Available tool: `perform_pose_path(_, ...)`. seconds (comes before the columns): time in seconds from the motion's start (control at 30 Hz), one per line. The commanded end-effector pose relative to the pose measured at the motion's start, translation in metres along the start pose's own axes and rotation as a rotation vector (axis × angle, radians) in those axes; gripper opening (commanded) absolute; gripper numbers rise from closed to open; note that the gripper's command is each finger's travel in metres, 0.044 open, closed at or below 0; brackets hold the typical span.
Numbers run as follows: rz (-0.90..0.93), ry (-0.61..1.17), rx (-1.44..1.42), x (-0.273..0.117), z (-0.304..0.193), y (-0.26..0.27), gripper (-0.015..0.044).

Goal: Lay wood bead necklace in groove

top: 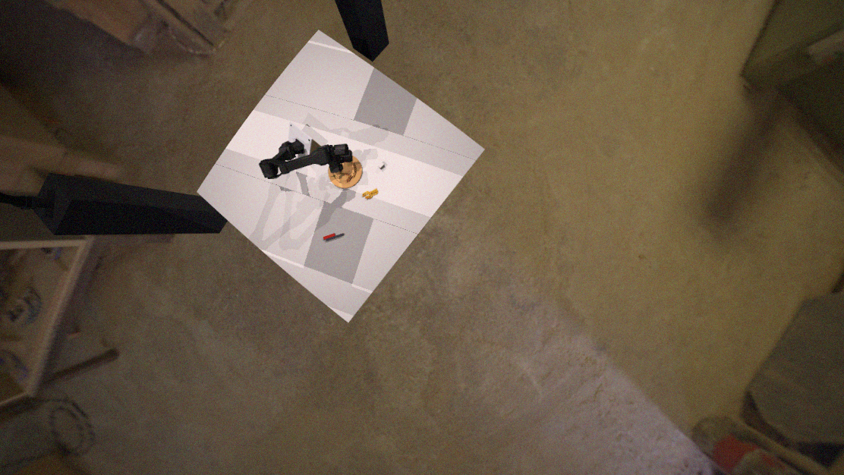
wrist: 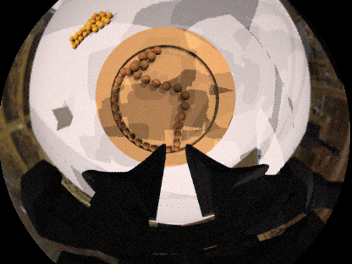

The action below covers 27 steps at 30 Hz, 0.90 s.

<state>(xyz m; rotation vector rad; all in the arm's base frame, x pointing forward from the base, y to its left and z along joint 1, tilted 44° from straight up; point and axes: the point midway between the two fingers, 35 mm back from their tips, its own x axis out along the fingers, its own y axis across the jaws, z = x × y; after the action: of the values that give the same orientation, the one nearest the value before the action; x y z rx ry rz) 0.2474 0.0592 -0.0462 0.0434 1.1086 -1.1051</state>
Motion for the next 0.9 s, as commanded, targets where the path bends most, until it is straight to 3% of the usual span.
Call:
perform_pose_path(0.0,-0.005,-0.005,-0.003,0.0067,0.0008,-0.0015,0.0120)
perform_pose_path(0.2,-0.007,-0.004,-0.004,0.0123,0.0008,-0.0022,0.0120)
perform_pose_path(0.37,-0.005,0.001,-0.001,0.0100,0.0000,-0.0014,0.0000)
perform_pose_path(0.87,-0.005,0.001,-0.001,0.0100,0.0000,-0.0014,0.0000)
